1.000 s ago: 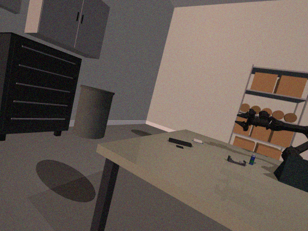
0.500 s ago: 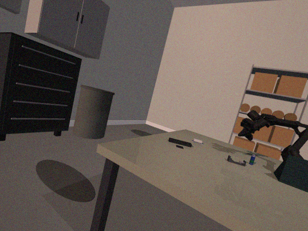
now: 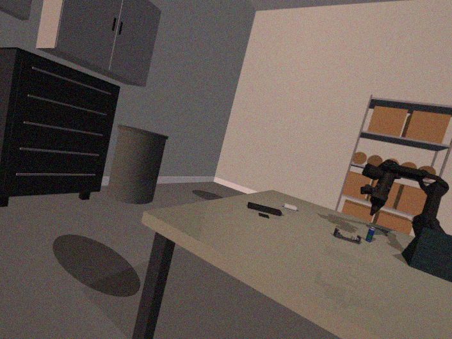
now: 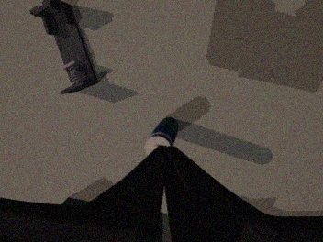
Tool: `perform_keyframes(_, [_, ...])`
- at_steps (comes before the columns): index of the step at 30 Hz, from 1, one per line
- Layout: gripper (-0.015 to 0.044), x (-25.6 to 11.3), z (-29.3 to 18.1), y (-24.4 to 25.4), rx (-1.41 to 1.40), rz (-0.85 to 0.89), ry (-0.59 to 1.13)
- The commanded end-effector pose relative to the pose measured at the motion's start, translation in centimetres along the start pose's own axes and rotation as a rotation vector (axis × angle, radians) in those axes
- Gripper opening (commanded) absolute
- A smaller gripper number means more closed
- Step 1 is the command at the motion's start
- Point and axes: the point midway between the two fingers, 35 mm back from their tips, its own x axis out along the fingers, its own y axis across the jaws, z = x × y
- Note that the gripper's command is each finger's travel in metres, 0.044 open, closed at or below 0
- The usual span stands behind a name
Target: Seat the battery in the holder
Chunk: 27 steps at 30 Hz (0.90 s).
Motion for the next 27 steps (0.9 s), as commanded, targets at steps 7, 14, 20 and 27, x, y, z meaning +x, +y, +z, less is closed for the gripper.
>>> perform_keyframes(7, [0.0, -1.2, -1.3, -2.0, -0.11, -0.192, 0.078])
perform_keyframes(14, [0.0, 1.3, -1.2, -2.3, -0.111, -0.184, 0.079])
perform_keyframes(20, [0.0, 5.6, -1.6, -3.3, -0.11, -0.19, 0.077])
perform_keyframes(27, [0.0, 6.6, -1.8, -3.6, -0.109, -0.194, 0.076])
